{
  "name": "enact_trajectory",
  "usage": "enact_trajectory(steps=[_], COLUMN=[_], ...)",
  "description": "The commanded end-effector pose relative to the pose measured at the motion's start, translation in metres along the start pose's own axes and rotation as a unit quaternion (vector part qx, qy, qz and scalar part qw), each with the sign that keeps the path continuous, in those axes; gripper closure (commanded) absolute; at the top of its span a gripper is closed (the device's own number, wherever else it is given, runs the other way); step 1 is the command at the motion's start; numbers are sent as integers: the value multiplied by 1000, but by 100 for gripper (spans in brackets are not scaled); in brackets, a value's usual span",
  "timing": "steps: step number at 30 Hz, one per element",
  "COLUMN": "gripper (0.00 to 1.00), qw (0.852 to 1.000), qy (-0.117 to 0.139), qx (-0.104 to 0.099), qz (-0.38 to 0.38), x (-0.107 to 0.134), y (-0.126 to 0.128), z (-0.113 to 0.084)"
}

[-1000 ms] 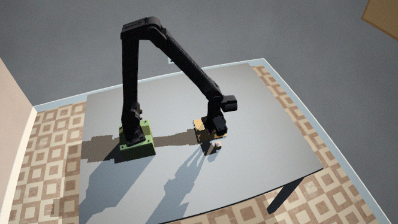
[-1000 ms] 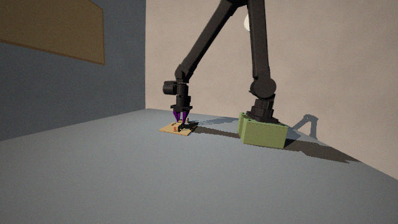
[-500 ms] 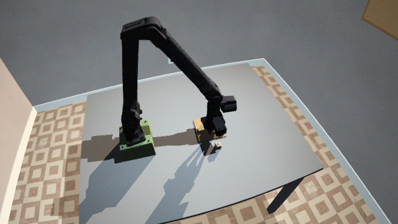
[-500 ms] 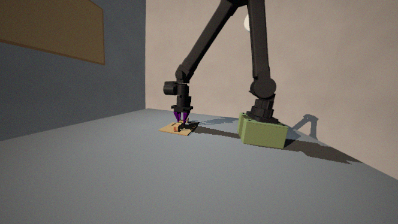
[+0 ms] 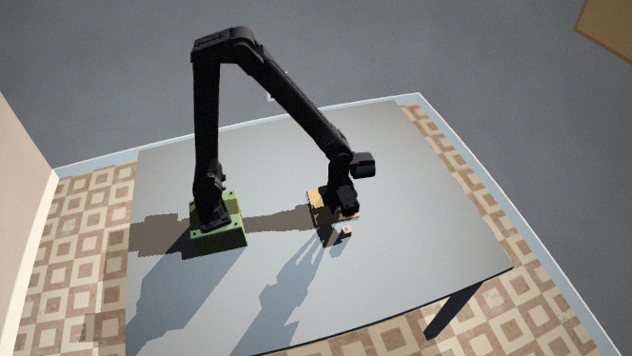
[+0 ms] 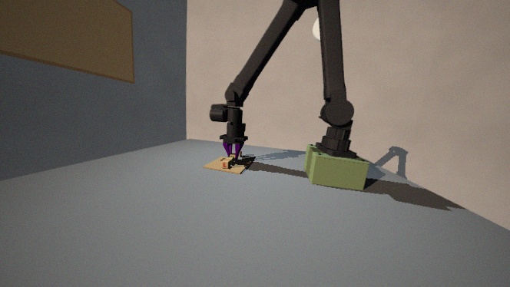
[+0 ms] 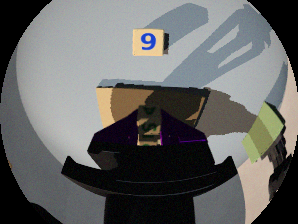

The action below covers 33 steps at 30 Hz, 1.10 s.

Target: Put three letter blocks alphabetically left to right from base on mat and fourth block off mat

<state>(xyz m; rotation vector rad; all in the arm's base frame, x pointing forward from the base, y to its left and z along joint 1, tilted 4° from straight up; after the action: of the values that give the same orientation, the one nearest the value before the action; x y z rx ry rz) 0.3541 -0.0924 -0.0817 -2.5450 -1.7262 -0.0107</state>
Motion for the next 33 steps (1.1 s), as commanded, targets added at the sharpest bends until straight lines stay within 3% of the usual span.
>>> enact_trajectory(steps=[1, 33], gripper=[80, 80], qw=[1000, 1000], qy=[2, 1], qx=[-24, -13], qz=[-2, -2], x=[-2, -3], y=[8, 4], z=[-12, -1])
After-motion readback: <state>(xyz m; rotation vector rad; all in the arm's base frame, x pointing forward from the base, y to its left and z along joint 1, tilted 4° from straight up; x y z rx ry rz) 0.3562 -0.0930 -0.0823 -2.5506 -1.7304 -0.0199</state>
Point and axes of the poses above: the point where the finger pads meet when closed, its own z axis out along the fingers, its own y axis across the jaws, x = y × z, the point moved 1 cm from there along -z, back along the fingers, and after that the axes turned 13 degrees about z, right-handed, at the moved point
